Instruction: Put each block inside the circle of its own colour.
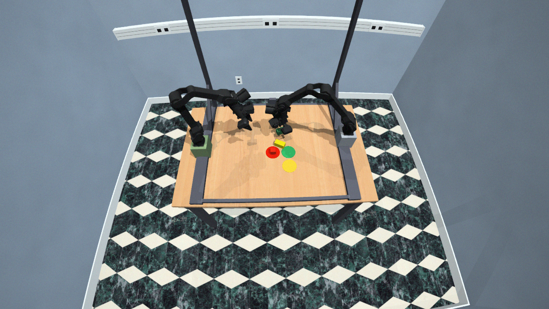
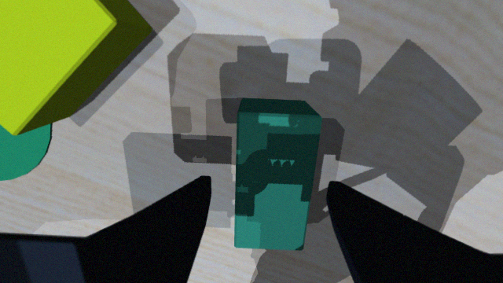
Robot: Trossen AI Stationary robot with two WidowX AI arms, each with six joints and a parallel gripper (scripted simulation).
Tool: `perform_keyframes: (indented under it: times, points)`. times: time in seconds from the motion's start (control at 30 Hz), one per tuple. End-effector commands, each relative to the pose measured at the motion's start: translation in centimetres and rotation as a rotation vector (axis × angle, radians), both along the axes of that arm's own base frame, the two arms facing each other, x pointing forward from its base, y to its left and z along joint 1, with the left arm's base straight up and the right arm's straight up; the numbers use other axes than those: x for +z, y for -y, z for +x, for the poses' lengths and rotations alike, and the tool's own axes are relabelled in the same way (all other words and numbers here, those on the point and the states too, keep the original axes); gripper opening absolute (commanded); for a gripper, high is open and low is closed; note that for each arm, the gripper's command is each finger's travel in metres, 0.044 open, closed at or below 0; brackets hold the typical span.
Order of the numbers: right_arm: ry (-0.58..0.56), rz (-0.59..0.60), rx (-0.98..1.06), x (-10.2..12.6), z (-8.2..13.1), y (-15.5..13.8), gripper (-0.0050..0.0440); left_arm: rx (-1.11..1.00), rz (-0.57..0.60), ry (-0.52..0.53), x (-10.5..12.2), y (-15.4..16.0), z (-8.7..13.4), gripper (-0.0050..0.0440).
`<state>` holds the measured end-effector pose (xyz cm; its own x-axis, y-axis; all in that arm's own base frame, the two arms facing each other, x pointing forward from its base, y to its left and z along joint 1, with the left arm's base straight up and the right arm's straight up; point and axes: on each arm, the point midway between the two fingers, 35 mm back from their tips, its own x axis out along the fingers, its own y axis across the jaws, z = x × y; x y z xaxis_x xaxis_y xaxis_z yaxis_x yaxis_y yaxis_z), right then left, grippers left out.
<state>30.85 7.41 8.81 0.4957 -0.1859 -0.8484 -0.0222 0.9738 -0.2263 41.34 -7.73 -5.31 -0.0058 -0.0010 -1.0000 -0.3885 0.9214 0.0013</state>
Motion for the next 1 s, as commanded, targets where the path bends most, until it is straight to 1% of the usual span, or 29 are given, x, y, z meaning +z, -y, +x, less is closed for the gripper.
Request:
perform_keyframes:
  times: [0.0, 0.13, 0.27, 0.37, 0.4, 0.47, 0.53, 0.6, 0.67, 0.77, 0.87, 0.97]
  points:
    - [0.132, -0.043, -0.082, 0.5, -0.1, -2.8, 0.0400, -0.001, 0.000, 0.014, -0.7, -0.1, 0.4, 0.0243]
    - [0.297, -0.017, -0.133, 1.4, -0.9, -6.1, 0.0400, -0.001, 0.000, 0.016, -1.3, -0.1, 0.4, 0.0224]
    - [0.459, 0.050, -0.170, 2.6, -2.2, -9.2, 0.0400, -0.002, 0.000, 0.018, -1.4, -0.1, 0.5, 0.0203]
    - [0.566, 0.112, -0.191, 3.4, -3.4, -11.1, 0.0400, -0.002, -0.001, 0.018, -1.4, -0.1, 0.5, 0.0169]
    - [0.592, 0.131, -0.196, 3.6, -3.8, -11.6, 0.0400, -0.001, -0.005, 0.038, -0.6, 0.1, 0.9, 0.0155]
    - [0.592, 0.131, -0.196, 3.6, -3.8, -11.6, 0.0400, -0.001, -0.005, 0.038, -0.6, 0.1, 0.9, 0.0155]
    - [0.623, 0.154, -0.201, 3.9, -4.2, -12.2, 0.0400, -0.001, -0.005, 0.038, -0.6, 0.1, 0.9, 0.0129]
    - [0.631, 0.160, -0.202, 4.0, -4.3, -12.3, 0.0400, -0.001, -0.005, 0.038, -0.6, 0.1, 0.9, 0.0102]
    - [0.631, 0.160, -0.202, 4.0, -4.3, -12.3, 0.0400, -0.001, -0.008, 0.055, 0.4, 0.1, 1.3, 0.0054]
    - [0.631, 0.160, -0.202, 4.0, -4.3, -12.3, 0.0400, -0.001, -0.010, 0.063, 2.4, 0.2, 1.4, 0.0121]
    - [0.634, 0.166, -0.204, 4.2, -4.3, -12.3, 0.0400, -0.001, -0.010, 0.064, 4.6, 0.2, 1.3, 0.0121]
    - [0.634, 0.165, -0.205, 4.2, -4.3, -12.3, 0.0400, -0.001, -0.010, 0.064, 5.5, 0.2, 1.3, 0.0121]
